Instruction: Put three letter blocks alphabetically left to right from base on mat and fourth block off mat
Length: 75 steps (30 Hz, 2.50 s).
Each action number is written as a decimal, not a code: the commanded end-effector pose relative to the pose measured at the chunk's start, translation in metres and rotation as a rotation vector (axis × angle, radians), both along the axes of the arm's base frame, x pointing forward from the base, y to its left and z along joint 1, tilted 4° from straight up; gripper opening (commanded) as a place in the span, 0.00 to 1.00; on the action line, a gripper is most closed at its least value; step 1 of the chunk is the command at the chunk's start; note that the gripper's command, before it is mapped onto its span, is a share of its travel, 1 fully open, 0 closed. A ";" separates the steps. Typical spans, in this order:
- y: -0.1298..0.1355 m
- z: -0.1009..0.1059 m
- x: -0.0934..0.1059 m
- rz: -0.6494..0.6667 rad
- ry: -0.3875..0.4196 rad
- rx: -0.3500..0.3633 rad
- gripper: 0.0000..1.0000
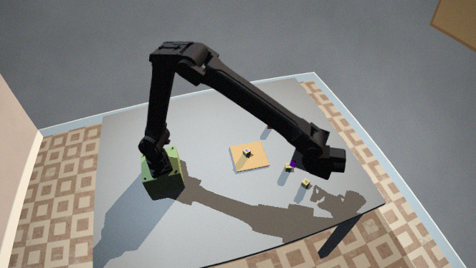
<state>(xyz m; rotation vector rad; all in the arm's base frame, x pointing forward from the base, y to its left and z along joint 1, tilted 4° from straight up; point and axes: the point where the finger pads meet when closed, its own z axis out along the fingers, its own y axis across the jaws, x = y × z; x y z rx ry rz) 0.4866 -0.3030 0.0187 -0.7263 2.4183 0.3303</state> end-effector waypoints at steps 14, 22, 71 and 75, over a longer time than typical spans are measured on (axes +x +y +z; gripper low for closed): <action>0.072 0.028 -0.004 0.232 0.026 -0.152 1.00; 0.182 0.037 -0.052 0.662 0.109 -0.381 1.00; 0.258 -0.007 -0.122 0.391 0.419 -0.441 1.00; 0.258 -0.004 -0.118 0.189 0.462 -0.389 1.00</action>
